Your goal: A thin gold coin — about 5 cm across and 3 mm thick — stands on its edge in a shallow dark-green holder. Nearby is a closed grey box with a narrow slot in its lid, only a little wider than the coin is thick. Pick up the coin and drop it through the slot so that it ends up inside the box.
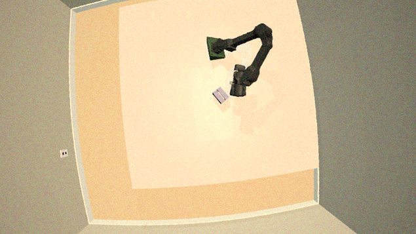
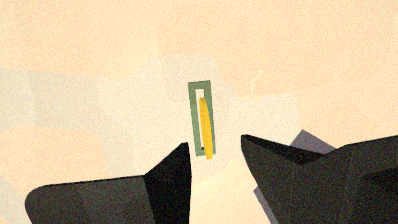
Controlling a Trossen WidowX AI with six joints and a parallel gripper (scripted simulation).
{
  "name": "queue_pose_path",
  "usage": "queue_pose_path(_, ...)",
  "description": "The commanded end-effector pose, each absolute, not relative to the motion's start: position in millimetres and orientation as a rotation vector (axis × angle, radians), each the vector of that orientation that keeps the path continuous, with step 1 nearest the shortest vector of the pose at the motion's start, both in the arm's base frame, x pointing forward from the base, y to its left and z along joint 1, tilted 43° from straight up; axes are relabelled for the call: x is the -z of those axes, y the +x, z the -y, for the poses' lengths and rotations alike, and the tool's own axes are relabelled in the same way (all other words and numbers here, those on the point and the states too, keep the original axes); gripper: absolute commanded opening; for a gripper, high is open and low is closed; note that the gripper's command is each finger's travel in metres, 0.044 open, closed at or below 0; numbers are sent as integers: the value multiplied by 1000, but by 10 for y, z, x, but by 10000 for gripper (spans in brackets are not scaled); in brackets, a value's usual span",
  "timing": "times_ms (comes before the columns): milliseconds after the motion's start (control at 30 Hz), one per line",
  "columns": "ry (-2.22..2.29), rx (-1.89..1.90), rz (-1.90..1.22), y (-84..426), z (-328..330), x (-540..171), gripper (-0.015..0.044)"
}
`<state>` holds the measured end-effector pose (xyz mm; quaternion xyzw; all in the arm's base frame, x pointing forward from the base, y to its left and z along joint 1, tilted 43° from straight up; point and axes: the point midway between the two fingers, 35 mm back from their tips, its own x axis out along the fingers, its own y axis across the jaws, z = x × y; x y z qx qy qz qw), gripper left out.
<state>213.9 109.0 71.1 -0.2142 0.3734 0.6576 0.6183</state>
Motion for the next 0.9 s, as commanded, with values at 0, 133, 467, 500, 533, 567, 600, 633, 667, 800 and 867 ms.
queue_pose_path(0,-479,-1516,-869,2115,-1148,-635,161)
queue_pose_path(133,-479,-1516,-868,2107,-1191,-588,161)
queue_pose_path(467,-478,-1517,-867,2079,-1298,-474,161)
queue_pose_path(500,-478,-1517,-867,2075,-1309,-463,161)
queue_pose_path(533,-478,-1517,-867,2072,-1320,-452,161)
queue_pose_path(567,-478,-1517,-867,2068,-1330,-441,161)
queue_pose_path(600,-477,-1517,-867,2064,-1341,-431,161)
queue_pose_path(633,-477,-1517,-867,2061,-1352,-420,161)
queue_pose_path(667,-477,-1518,-866,2057,-1362,-409,161)
queue_pose_path(800,-476,-1518,-866,2046,-1388,-384,161)
queue_pose_path(867,-476,-1518,-866,2046,-1388,-384,134)
